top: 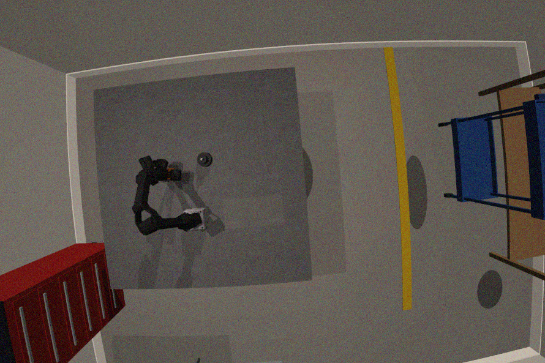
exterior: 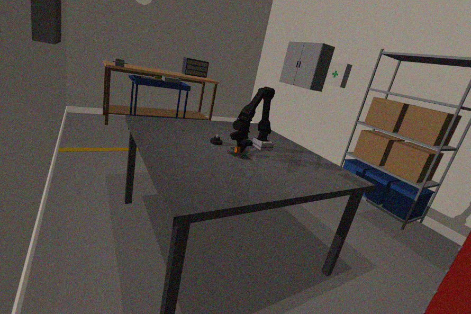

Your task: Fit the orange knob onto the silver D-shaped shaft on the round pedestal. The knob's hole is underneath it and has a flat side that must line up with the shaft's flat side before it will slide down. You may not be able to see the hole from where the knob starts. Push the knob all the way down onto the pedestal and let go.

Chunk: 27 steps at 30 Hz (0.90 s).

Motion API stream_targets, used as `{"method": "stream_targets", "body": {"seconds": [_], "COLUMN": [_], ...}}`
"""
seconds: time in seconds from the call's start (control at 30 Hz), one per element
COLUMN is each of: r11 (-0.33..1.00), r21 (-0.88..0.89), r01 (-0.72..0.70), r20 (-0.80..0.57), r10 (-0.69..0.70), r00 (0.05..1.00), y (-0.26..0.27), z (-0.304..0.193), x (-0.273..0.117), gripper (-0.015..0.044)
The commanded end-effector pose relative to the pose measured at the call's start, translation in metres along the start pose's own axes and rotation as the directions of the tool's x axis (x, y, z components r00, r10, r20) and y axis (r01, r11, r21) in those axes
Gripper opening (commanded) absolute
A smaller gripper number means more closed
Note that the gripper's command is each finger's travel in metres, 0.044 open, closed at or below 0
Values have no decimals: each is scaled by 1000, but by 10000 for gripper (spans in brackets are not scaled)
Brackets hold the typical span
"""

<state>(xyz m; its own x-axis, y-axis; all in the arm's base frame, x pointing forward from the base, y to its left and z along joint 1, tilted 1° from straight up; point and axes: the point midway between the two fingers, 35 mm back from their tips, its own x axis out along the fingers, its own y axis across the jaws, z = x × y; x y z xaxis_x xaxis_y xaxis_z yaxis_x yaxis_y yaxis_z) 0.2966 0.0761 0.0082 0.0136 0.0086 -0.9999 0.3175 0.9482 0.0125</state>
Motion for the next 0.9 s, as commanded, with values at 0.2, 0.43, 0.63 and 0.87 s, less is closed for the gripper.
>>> {"method": "stream_targets", "body": {"seconds": [0.2, 0.43, 0.63, 0.87], "r11": [946, 914, 840, 683], "r21": [-324, -405, -543, -730], "r01": [1, 1, 2, 3], "r20": [5, 5, 5, 5], "r10": [1, 1, 1, 1], "r00": [1000, 1000, 1000, 1000], "y": [0, 0, 0, 0], "z": [1, 1, 1, 1], "x": [-2, -2, -2, -2], "gripper": [179, 179, 179, 179]}}
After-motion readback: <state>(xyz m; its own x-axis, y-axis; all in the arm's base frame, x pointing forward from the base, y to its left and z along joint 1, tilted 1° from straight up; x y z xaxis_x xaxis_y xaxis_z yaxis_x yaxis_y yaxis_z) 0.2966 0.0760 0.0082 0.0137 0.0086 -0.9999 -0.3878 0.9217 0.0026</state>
